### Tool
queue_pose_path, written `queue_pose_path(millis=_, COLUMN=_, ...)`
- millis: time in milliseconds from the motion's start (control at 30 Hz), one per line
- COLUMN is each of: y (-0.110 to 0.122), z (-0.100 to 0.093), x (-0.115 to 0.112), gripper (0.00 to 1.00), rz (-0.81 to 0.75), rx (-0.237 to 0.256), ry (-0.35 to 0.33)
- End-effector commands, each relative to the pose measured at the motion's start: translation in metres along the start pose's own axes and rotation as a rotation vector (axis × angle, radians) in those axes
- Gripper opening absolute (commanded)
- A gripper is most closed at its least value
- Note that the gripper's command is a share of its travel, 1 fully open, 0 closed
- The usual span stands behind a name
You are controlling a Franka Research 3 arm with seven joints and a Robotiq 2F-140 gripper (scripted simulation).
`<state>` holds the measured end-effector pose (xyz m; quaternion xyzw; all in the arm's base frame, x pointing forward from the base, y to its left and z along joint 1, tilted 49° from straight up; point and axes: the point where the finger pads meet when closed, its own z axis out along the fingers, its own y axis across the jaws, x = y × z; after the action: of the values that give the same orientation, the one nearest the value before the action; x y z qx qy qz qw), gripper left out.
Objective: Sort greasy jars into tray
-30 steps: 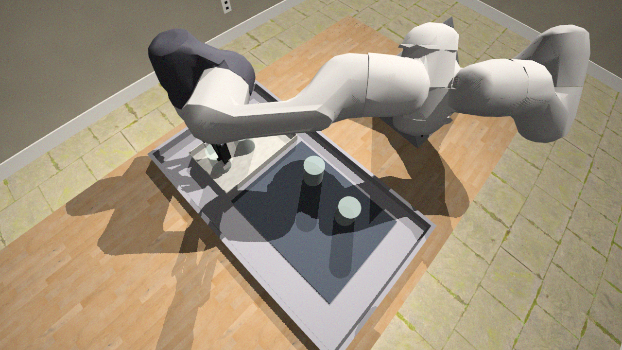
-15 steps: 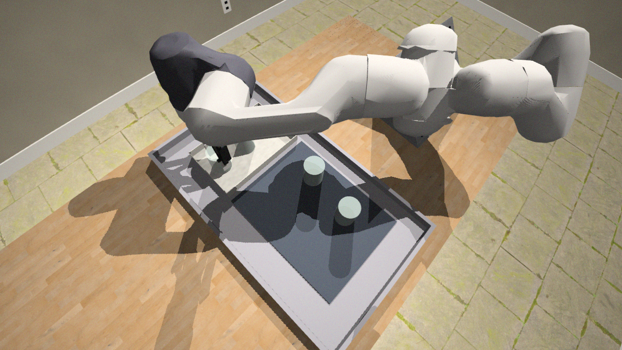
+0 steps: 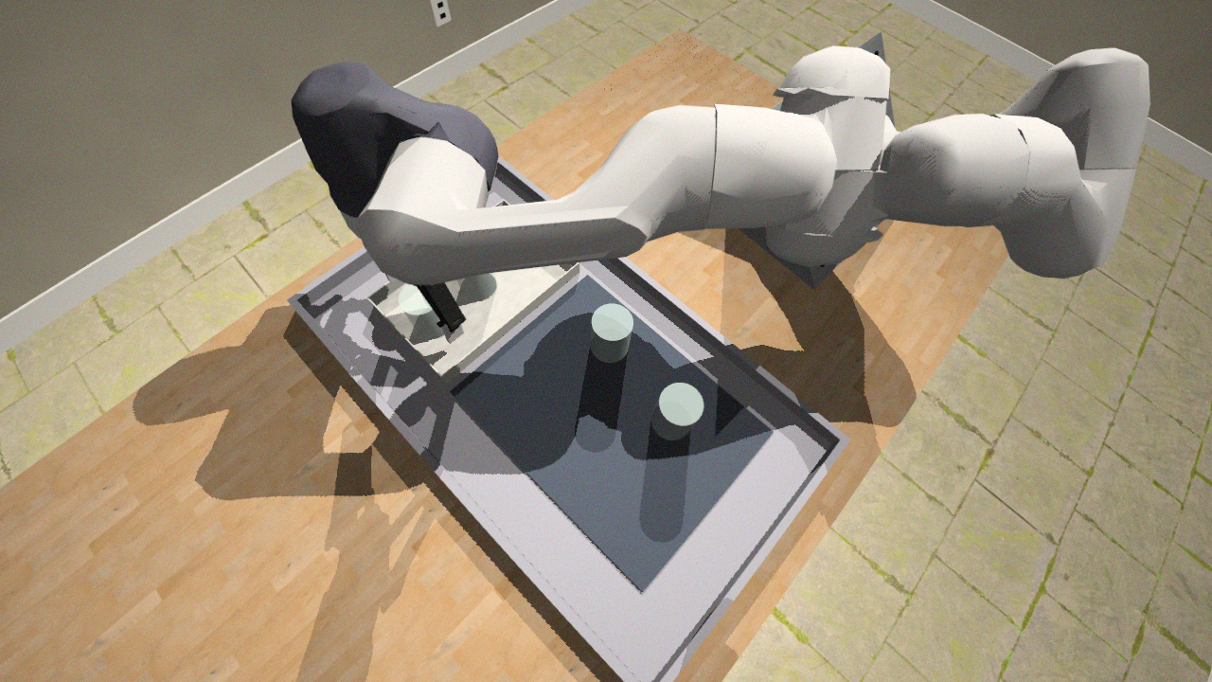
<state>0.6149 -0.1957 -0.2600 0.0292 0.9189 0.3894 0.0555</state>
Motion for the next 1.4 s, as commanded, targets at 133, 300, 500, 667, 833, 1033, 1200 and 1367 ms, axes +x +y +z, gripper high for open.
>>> queue_pose_path(millis=133, y=-0.002, z=-0.002, x=-0.002, gripper=1.00, rz=0.003, rx=-0.051, ry=0.054)
queue_pose_path(millis=300, y=-0.003, z=-0.018, x=-0.003, gripper=1.00, rz=0.003, rx=-0.051, ry=0.054)
queue_pose_path(millis=500, y=-0.004, z=-0.034, x=-0.004, gripper=1.00, rz=0.003, rx=-0.051, ry=0.054)
queue_pose_path(millis=667, y=-0.005, z=-0.054, x=-0.005, gripper=1.00, rz=0.003, rx=-0.051, ry=0.054)
queue_pose_path(millis=833, y=-0.006, z=-0.074, x=-0.006, gripper=1.00, rz=0.003, rx=-0.051, ry=0.054)
queue_pose_path(millis=1033, y=-0.007, z=-0.090, x=-0.007, gripper=1.00, rz=0.003, rx=-0.051, ry=0.054)
queue_pose_path(millis=1200, y=-0.008, z=-0.109, x=-0.008, gripper=1.00, rz=0.003, rx=-0.051, ry=0.054)
queue_pose_path(millis=1367, y=-0.008, z=-0.113, x=-0.008, gripper=1.00, rz=0.003, rx=-0.051, ry=0.054)
